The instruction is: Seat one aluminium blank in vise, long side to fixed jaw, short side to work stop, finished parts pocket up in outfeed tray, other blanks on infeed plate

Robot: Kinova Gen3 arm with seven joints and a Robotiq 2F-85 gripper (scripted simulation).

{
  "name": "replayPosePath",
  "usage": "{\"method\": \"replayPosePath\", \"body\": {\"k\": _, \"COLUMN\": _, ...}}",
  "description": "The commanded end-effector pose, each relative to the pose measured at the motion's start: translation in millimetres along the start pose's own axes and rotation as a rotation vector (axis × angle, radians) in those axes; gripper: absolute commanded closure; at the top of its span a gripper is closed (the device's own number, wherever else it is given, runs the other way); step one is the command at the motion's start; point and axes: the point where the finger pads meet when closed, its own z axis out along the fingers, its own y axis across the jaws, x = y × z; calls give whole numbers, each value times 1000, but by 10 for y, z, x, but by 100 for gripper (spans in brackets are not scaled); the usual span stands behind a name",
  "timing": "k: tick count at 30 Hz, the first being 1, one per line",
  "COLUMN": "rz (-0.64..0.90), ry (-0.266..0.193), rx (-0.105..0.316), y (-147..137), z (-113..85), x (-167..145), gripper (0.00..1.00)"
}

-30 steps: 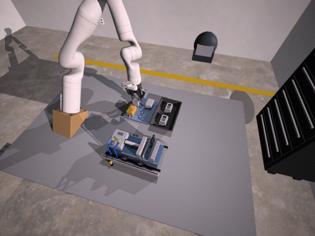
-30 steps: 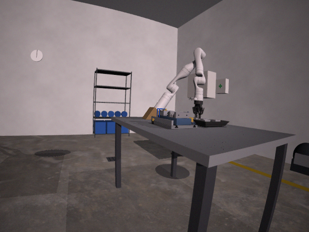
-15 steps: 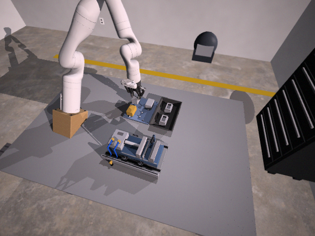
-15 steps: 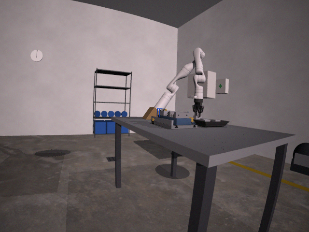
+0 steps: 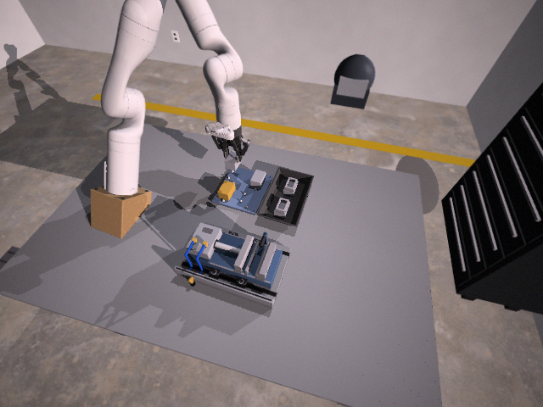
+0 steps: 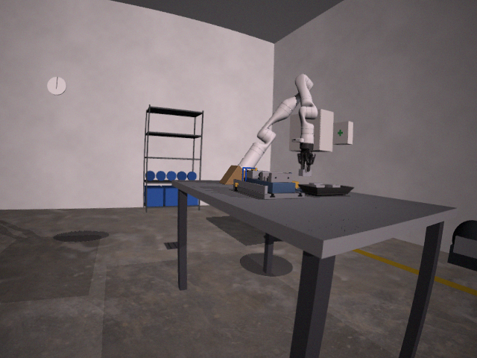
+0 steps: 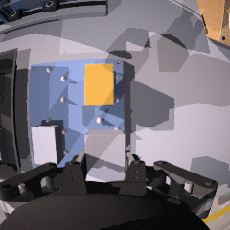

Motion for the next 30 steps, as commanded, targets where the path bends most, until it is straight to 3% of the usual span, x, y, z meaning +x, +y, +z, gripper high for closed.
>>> {"method": "replayPosePath", "body": {"k": 1, "rz": -3, "ry": 3, "rx": 19, "y": -45, "z": -131, "x": -4, "gripper": 100}}
{"method": "replayPosePath", "body": {"k": 13, "rz": -3, "ry": 3, "rx": 19, "y": -38, "z": -470, "x": -5, "gripper": 100}}
{"method": "replayPosePath", "body": {"k": 30, "rz": -8, "ry": -6, "rx": 22, "y": -127, "z": -548, "x": 17, "gripper": 100}}
